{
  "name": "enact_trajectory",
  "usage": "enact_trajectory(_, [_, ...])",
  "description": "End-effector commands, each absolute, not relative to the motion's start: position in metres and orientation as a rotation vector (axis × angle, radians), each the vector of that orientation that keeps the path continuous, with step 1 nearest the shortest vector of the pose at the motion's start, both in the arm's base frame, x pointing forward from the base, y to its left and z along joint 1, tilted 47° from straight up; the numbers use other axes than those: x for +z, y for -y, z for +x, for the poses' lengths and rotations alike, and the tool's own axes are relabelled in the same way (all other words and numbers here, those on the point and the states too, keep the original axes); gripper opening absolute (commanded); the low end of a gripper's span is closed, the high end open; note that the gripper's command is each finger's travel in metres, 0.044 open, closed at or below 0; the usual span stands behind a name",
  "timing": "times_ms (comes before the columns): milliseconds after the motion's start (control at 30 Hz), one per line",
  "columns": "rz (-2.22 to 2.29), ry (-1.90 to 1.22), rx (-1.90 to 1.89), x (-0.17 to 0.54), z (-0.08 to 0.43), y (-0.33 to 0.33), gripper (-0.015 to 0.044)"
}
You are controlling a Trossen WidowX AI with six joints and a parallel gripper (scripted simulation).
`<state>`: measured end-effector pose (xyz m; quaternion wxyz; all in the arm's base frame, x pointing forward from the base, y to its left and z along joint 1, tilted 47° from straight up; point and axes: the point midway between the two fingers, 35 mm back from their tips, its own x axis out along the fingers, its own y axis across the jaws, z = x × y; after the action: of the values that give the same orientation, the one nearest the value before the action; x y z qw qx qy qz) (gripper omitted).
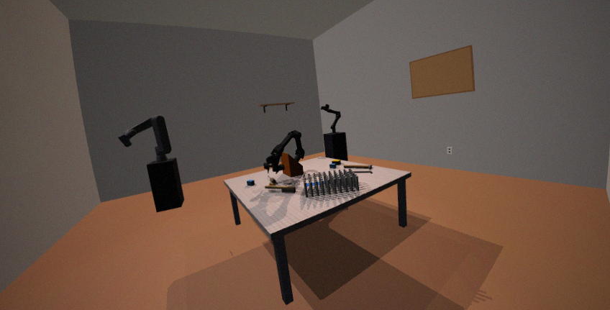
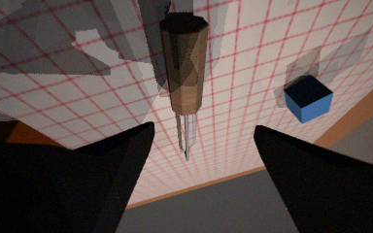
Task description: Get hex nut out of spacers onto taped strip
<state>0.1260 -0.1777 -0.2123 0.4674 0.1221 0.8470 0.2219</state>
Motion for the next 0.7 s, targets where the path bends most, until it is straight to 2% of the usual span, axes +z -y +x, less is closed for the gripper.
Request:
enact_trajectory(0, [0.292, -2.087, 0.54, -0.212, 0.128, 0.178, 0.028])
enact_trajectory(667, [0.292, -2.086, 0.54, -0.223, 0.128, 0.169, 0.028])
